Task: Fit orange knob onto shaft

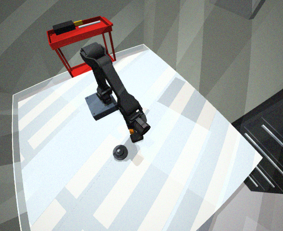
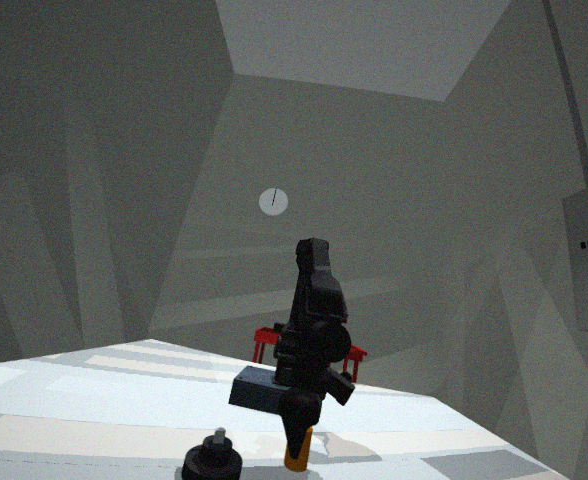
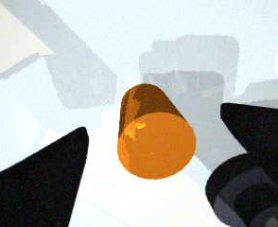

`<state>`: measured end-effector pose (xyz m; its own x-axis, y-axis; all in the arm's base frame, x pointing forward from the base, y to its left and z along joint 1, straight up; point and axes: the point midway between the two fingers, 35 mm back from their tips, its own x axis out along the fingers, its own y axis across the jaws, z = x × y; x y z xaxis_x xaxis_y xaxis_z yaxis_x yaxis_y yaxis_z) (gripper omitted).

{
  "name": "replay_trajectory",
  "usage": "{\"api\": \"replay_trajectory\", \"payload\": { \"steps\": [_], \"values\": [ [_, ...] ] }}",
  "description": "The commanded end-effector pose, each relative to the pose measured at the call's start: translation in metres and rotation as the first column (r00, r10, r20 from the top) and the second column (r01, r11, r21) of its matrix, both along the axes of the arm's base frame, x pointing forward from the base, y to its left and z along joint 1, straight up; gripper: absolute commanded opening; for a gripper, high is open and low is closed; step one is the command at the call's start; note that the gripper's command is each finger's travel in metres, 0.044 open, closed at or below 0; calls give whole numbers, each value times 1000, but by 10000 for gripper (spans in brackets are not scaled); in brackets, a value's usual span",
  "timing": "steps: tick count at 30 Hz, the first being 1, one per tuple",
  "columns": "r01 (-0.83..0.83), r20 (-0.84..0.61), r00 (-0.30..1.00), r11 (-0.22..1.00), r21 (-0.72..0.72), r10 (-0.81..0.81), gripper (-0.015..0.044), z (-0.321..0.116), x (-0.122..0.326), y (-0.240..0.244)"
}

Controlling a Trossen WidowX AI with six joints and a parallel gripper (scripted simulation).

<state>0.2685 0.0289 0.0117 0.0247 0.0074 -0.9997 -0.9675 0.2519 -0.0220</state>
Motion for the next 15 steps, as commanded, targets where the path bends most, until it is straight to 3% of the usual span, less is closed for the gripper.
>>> {"api": "replay_trajectory", "payload": {
  "steps": [1, 12, 15],
  "values": [
    [-2, -5, 1000, 1000, -4, 2, 440, -9, -1, -1],
    [-4, -6, 1000, 1000, -4, 4, 440, -24, -3, -1],
    [-4, -6, 1000, 1000, -4, 4, 361, -24, -3, -1]
  ]
}}
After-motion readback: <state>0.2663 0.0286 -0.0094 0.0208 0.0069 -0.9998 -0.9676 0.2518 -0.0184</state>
